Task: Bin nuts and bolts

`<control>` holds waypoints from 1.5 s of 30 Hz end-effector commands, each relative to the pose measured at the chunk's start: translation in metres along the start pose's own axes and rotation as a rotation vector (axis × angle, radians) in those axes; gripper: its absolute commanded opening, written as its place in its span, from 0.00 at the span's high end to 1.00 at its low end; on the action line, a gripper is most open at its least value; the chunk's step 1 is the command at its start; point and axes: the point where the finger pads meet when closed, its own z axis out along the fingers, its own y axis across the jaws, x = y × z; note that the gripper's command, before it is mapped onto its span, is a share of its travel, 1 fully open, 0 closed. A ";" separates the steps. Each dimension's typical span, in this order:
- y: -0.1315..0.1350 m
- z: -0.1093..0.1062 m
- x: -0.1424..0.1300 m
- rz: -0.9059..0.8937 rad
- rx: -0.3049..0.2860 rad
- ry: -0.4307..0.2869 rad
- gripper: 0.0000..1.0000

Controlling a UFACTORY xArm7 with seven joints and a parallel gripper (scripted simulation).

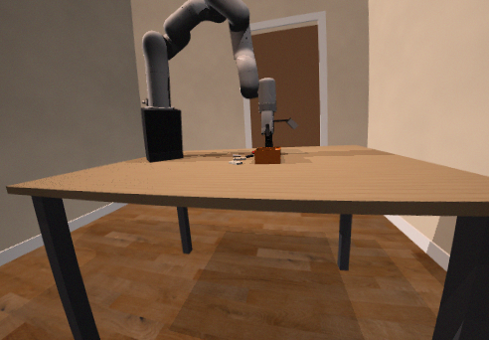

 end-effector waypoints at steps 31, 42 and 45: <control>0.000 -0.017 0.002 0.000 0.001 0.003 0.67; 0.000 -0.029 0.002 0.000 0.001 0.003 0.67; 0.000 -0.044 0.001 0.000 0.001 0.003 0.67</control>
